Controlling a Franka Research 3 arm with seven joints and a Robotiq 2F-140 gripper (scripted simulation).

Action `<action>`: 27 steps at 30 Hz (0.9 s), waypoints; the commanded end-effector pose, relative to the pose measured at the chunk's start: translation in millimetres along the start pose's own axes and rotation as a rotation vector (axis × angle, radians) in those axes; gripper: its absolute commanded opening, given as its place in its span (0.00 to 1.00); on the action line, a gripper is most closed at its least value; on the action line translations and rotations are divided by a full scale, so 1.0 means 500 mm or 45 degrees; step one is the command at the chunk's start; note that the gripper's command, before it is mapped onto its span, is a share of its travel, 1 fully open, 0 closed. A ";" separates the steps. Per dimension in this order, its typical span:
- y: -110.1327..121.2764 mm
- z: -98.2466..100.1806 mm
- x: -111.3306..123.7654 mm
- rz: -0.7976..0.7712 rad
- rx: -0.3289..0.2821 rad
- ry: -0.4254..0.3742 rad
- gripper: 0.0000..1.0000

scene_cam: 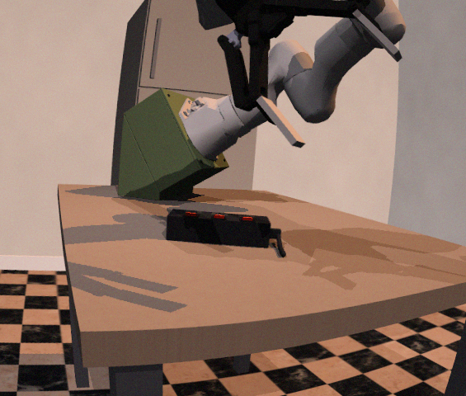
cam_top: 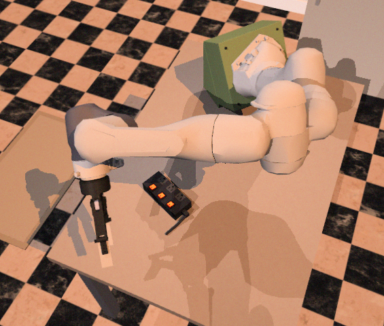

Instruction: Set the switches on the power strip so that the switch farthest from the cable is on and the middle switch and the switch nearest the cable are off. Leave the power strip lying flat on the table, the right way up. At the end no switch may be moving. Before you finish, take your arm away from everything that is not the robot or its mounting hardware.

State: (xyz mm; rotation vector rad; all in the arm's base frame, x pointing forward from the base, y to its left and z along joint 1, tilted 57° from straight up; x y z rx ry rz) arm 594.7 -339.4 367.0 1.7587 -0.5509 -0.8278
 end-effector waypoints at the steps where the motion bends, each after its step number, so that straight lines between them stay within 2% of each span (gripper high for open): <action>1: 0.000 0.000 0.000 0.000 0.000 0.000 1.00; 18: -0.002 0.000 -0.001 0.001 -0.006 0.001 1.00; 19: -0.014 0.002 -0.009 0.006 -0.040 0.005 1.00; 20: -0.041 0.007 -0.025 0.017 -0.118 0.017 1.00; 21: -0.081 0.018 -0.053 0.037 -0.237 0.038 1.00; 22: -0.081 0.018 -0.053 0.037 -0.237 0.038 1.00; 23: -0.131 0.038 -0.089 0.064 -0.387 0.073 1.00; 25: -0.131 0.038 -0.089 0.064 -0.387 0.073 1.00; 26: -0.174 0.065 -0.126 0.097 -0.550 0.120 1.00; 27: -0.182 0.069 -0.131 0.097 -0.550 0.120 1.00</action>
Point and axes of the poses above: the point where the finger pads meet when closed, its own z axis back along the fingers, its own y axis across the jaws, x = y × z, the point moved 8 cm from there along z, back along the fingers, and after that the axes turned 6 degrees about -z, right-handed, at the moved point
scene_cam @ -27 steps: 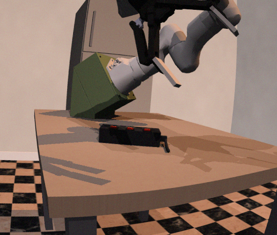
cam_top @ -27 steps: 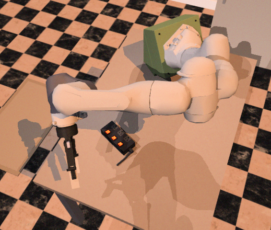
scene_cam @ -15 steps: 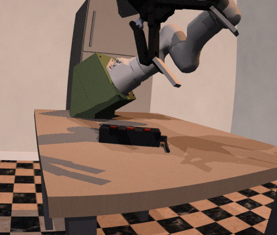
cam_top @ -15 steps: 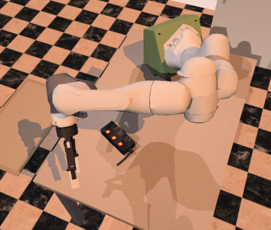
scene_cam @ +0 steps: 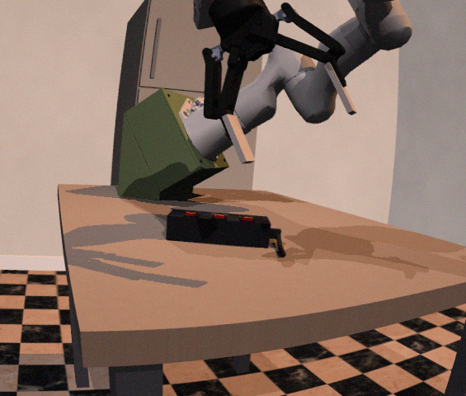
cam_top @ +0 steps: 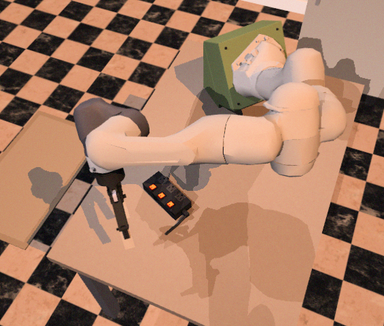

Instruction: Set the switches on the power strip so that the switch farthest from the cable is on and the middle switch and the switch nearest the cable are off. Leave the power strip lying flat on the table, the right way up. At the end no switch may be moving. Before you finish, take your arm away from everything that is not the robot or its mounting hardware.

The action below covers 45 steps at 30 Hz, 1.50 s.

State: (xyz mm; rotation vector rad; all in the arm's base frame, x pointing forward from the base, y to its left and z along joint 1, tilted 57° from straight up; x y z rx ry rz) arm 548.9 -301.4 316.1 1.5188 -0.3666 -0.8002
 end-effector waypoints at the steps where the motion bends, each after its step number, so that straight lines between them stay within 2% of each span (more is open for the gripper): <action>1: -0.063 0.007 -0.045 0.093 -0.190 0.019 1.00; 2: -0.104 0.023 -0.081 0.131 -0.349 0.071 1.00; 4: -0.118 0.026 -0.091 0.131 -0.349 0.071 1.00; 5: -0.154 0.046 -0.125 0.168 -0.486 0.126 1.00; 8: -0.165 0.050 -0.132 0.168 -0.486 0.126 1.00; 9: -0.199 0.071 -0.164 0.198 -0.589 0.174 1.00; 10: -0.199 0.071 -0.164 0.198 -0.589 0.174 1.00; 11: -0.219 0.086 -0.185 0.218 -0.653 0.208 1.00; 13: -0.228 0.093 -0.194 0.228 -0.681 0.223 1.00; 45: -0.230 0.094 -0.196 0.229 -0.686 0.226 1.00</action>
Point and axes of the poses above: the point where the finger pads meet when closed, its own z axis back along the fingers, its own y axis across the jaws, x = y × z, the point moved 8 cm from there along z, back along the fingers, and after that the axes turned 6 degrees about -z, right-handed, at the moved point
